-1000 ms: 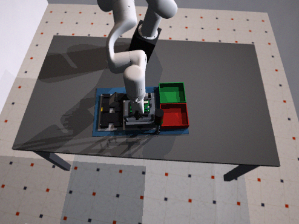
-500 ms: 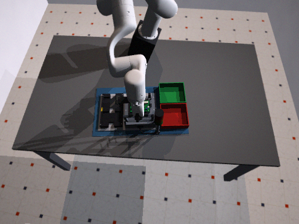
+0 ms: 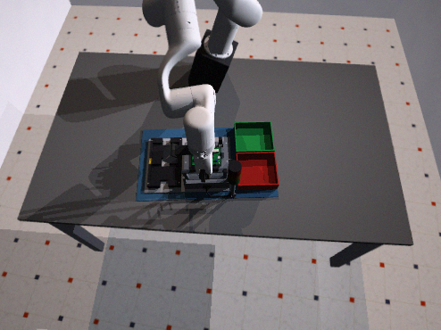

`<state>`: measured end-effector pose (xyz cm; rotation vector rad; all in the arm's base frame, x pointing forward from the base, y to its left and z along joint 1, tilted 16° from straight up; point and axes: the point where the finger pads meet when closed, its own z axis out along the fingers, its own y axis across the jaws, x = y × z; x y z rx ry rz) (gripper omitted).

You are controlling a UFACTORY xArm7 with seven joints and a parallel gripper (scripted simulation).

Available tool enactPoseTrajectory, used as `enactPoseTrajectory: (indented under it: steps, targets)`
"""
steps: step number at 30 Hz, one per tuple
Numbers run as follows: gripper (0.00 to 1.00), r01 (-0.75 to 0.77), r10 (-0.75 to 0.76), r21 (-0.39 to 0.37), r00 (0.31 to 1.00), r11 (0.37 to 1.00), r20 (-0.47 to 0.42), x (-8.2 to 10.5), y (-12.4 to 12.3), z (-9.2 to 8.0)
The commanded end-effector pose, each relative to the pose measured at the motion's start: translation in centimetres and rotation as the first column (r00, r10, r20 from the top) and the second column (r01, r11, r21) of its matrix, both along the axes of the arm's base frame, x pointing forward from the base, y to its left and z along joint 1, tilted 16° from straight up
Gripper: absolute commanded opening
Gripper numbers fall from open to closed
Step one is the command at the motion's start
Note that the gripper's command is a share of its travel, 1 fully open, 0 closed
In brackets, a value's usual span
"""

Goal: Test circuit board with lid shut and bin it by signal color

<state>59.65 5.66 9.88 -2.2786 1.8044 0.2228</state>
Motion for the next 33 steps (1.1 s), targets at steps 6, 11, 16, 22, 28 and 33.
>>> enactPoseTrajectory:
  steps: [6, 11, 16, 22, 28, 33]
  targets:
    - [0.0, 0.001, -0.001, 0.0, 1.0, 1.0, 0.004, 0.13, -0.04, 0.18]
    - [0.0, 0.001, -0.001, 0.0, 1.0, 1.0, 0.004, 0.13, -0.04, 0.18]
    - [0.0, 0.001, -0.001, 0.0, 1.0, 1.0, 0.004, 0.13, -0.04, 0.18]
    - [0.0, 0.001, -0.001, 0.0, 1.0, 1.0, 0.004, 0.13, -0.04, 0.18]
    - [0.0, 0.001, -0.001, 0.0, 1.0, 1.0, 0.004, 0.13, -0.04, 0.18]
    - [0.0, 0.001, -0.001, 0.0, 1.0, 1.0, 0.004, 0.13, -0.04, 0.18]
